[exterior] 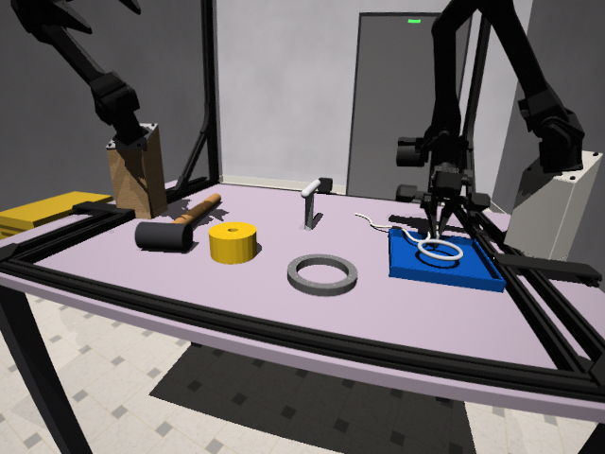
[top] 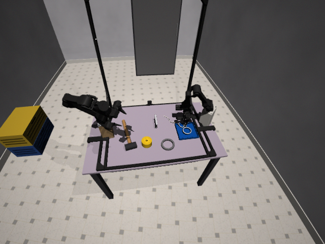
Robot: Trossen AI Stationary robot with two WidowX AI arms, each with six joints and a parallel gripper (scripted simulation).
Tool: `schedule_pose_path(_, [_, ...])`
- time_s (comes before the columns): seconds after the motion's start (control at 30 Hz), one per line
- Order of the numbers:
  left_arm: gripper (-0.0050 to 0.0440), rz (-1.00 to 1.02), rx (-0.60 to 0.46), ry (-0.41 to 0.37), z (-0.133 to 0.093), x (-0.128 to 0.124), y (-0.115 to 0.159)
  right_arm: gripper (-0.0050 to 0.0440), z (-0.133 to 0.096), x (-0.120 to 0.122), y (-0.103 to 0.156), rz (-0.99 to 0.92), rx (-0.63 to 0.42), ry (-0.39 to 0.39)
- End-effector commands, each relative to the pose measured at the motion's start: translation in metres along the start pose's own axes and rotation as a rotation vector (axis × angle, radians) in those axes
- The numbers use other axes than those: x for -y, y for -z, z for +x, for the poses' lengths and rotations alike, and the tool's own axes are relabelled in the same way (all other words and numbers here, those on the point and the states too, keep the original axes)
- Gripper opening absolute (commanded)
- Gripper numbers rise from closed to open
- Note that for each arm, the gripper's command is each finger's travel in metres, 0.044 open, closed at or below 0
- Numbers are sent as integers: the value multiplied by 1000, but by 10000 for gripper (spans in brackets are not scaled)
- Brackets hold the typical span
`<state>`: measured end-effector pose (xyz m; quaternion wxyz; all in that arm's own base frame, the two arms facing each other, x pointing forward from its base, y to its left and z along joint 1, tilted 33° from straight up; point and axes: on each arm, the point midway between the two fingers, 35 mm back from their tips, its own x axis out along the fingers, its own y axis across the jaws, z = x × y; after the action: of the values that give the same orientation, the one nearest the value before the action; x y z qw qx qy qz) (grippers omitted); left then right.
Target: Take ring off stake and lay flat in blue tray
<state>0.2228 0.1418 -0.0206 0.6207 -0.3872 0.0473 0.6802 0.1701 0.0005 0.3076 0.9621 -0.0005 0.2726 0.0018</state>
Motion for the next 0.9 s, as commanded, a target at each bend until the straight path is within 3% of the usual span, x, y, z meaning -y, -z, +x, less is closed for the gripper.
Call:
schedule_pose_path(0.0, [0,6,0,-1,8,-2,4,400,0,0,0,2,-2,3])
schedule_pose_path(0.2, [0,6,0,-1,13,-2,6,400,0,0,0,2,-2,3])
schedule_pose_path(0.6, [288,0,1,1,8,-1,4,400,0,0,0,2,-2,3])
schedule_pose_path(0.67, [288,0,1,1,8,-1,4,400,0,0,0,2,-2,3])
schedule_pose_path(0.8, [384,0,1,1,8,-1,4,400,0,0,0,2,-2,3])
schedule_pose_path(0.87, [400,0,1,1,8,-1,4,400,0,0,0,2,-2,3])
